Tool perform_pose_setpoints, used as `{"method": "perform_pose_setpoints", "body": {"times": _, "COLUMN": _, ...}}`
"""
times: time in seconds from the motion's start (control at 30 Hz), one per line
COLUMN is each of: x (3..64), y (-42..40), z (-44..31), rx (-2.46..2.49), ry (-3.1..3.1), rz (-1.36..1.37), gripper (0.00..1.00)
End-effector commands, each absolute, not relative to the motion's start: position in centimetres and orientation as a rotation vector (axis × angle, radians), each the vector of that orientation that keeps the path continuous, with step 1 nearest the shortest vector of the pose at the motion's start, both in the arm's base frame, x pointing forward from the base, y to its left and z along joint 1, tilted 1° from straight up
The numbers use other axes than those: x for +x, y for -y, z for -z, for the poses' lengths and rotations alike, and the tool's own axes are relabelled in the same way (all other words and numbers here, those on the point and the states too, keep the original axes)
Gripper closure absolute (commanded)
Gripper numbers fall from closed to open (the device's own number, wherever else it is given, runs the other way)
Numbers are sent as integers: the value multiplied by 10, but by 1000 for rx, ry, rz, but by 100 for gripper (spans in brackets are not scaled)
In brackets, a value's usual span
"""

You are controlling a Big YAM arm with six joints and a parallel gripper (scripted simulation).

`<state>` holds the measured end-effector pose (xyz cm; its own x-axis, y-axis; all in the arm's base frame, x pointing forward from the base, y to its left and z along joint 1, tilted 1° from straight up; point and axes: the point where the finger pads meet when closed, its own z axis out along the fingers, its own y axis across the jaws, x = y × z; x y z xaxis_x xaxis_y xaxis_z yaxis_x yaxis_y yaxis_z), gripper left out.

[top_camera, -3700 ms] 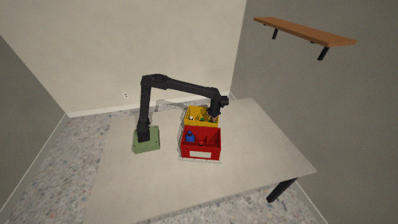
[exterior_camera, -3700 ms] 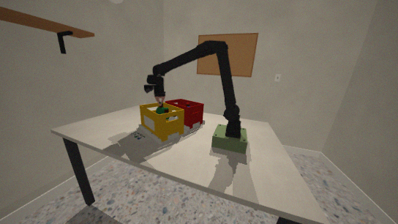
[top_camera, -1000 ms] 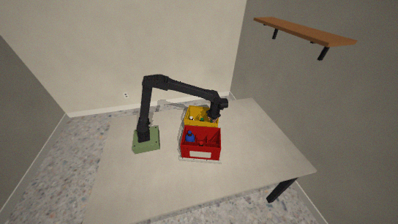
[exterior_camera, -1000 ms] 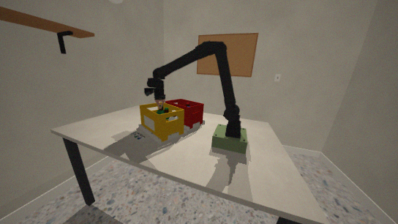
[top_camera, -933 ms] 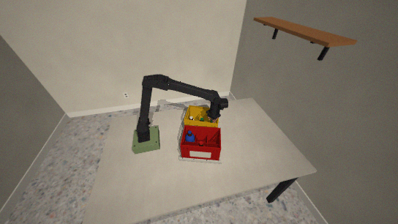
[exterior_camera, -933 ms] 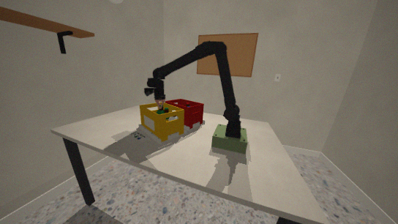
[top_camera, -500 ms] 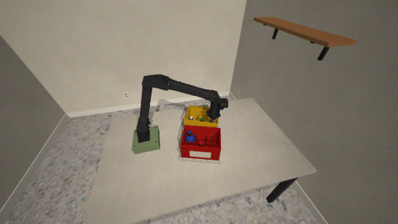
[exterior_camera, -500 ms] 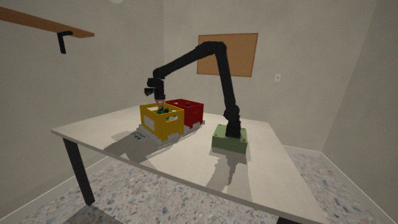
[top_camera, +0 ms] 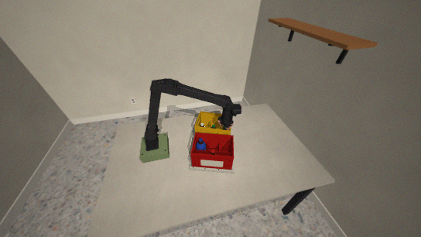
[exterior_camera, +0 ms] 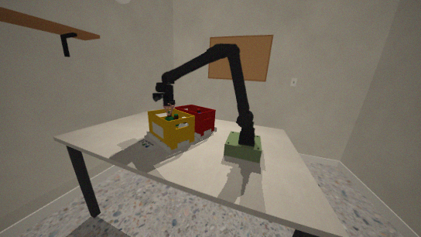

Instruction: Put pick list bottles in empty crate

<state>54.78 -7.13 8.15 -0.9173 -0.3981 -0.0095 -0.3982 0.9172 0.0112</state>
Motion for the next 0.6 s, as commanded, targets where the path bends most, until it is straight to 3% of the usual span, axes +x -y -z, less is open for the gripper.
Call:
{"method": "perform_pose_setpoints", "body": {"times": 0.0, "x": 559, "y": 74, "z": -95, "rx": -627, "ry": -3031, "rz": 4, "gripper": 39}}
{"method": "perform_pose_setpoints", "body": {"times": 0.57, "x": 550, "y": 75, "z": -85, "rx": -621, "ry": -3046, "rz": -2, "gripper": 39}}
